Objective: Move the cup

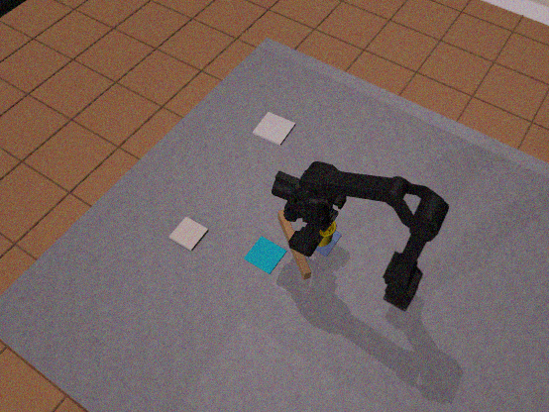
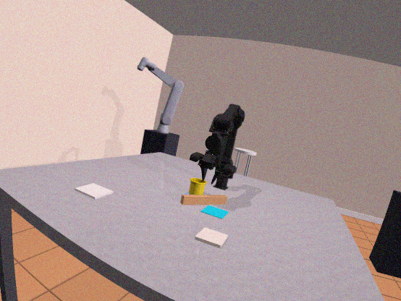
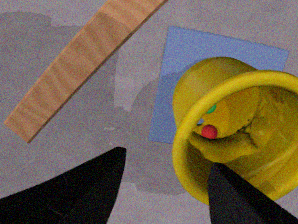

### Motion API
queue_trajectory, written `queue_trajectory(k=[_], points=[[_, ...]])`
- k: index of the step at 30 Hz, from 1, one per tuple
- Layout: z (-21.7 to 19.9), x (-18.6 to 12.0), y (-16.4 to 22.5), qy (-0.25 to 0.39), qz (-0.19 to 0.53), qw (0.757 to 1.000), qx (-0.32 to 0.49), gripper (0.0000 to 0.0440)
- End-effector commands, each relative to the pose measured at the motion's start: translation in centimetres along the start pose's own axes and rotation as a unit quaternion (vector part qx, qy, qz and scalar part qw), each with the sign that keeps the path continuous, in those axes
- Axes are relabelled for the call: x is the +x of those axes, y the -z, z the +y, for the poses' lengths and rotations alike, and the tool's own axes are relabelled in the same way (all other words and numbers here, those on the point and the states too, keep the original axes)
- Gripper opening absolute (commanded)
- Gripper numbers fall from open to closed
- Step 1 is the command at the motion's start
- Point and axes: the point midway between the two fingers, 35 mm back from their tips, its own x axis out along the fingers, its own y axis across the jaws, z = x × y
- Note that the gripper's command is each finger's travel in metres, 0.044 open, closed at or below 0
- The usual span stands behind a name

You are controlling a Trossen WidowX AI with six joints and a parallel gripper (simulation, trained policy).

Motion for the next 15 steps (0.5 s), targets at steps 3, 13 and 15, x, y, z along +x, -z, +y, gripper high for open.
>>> queue_trajectory(k=[3, 13, 15], points=[[-0.3, 1.8, 0.1, 0.003, 0.012, 1.000, -0.019, 0.0180], [-0.4, 5.0, 0.1, -0.002, 0.018, 0.998, -0.068, 0.0180], [-0.4, 5.4, 0.1, -0.002, 0.018, 0.997, -0.081, 0.0136]])
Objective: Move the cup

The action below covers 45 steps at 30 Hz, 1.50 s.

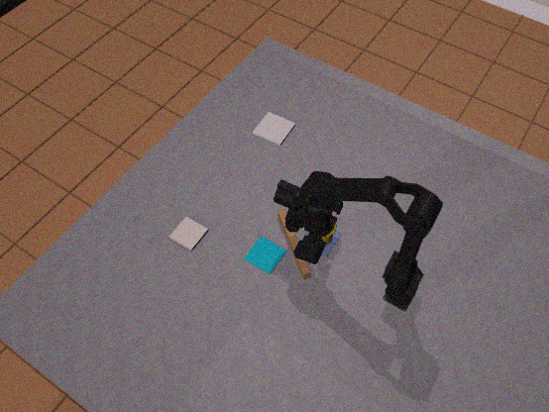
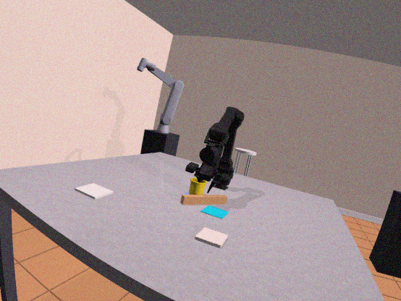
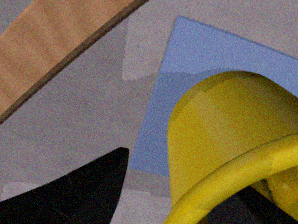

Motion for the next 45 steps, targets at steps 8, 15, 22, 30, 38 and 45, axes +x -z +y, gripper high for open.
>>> queue_trajectory(k=[8, 15, 22, 30, 38, 45], points=[[-0.3, 0.6, -0.6, 0.001, -0.005, 0.998, -0.059, 0.0012], [-0.2, -1.1, -1.4, -0.002, -0.020, 0.997, -0.075, 0.0031], [0.4, -3.1, -2.6, -0.004, -0.040, 0.996, -0.082, 0.0040], [1.8, -4.9, -4.2, -0.004, -0.067, 0.993, -0.093, 0.0033], [4.0, -6.1, -6.0, -0.004, -0.095, 0.990, -0.104, 0.0025], [6.3, -6.4, -7.5, -0.004, -0.118, 0.987, -0.112, 0.0018]])
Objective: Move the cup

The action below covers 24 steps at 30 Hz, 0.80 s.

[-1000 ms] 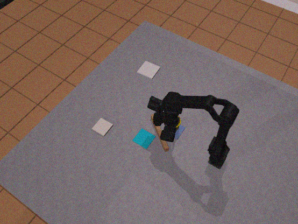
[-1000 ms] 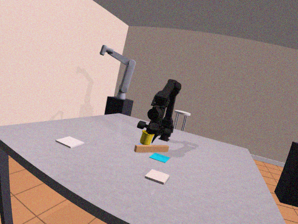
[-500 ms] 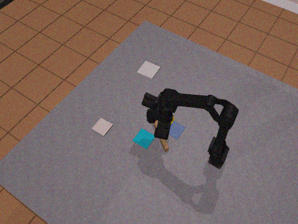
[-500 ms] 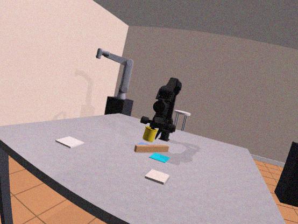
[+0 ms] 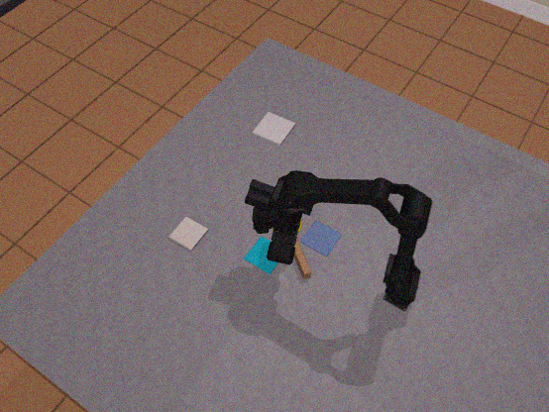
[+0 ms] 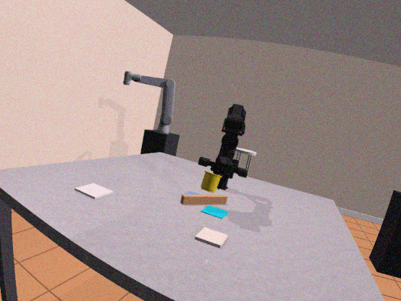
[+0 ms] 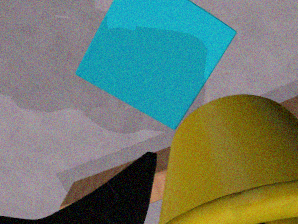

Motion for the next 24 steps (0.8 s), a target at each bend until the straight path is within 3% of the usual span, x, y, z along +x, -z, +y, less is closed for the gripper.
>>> queue_trajectory(k=[1, 16, 24], points=[[0.9, 0.3, -1.0, -0.001, -0.009, 1.000, -0.001, 0.0018], [3.9, 3.2, -3.2, 0.007, -0.030, 1.000, -0.003, 0.0014], [4.0, 5.5, -2.6, 0.011, -0.024, 1.000, 0.001, 0.0046]])
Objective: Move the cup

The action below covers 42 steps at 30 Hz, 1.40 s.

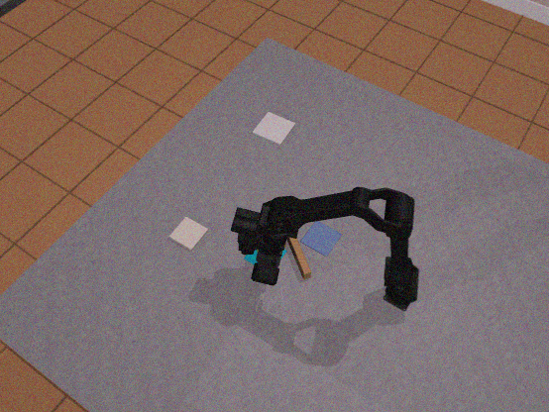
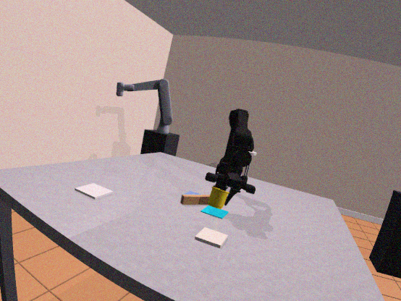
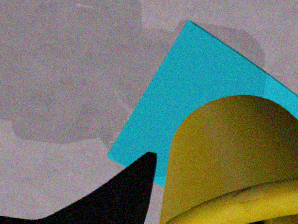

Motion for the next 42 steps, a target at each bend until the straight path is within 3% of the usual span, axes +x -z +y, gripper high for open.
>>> queue_trajectory(k=[1, 9, 20, 38, 40, 42], points=[[0.0, 1.0, 0.4, 0.003, 0.006, 1.000, 0.004, 0.0053], [-0.2, 1.0, -0.3, -0.003, -0.014, 1.000, 0.017, 0.0134], [-0.6, -1.3, -1.3, -0.016, -0.055, 0.998, 0.024, 0.0119], [-1.2, -6.3, -0.3, -0.039, -0.100, 0.993, 0.050, 0.0186], [-1.4, -7.0, -0.4, -0.038, -0.108, 0.992, 0.053, 0.0203], [-1.7, -7.5, -0.4, -0.038, -0.115, 0.991, 0.056, 0.0253]])
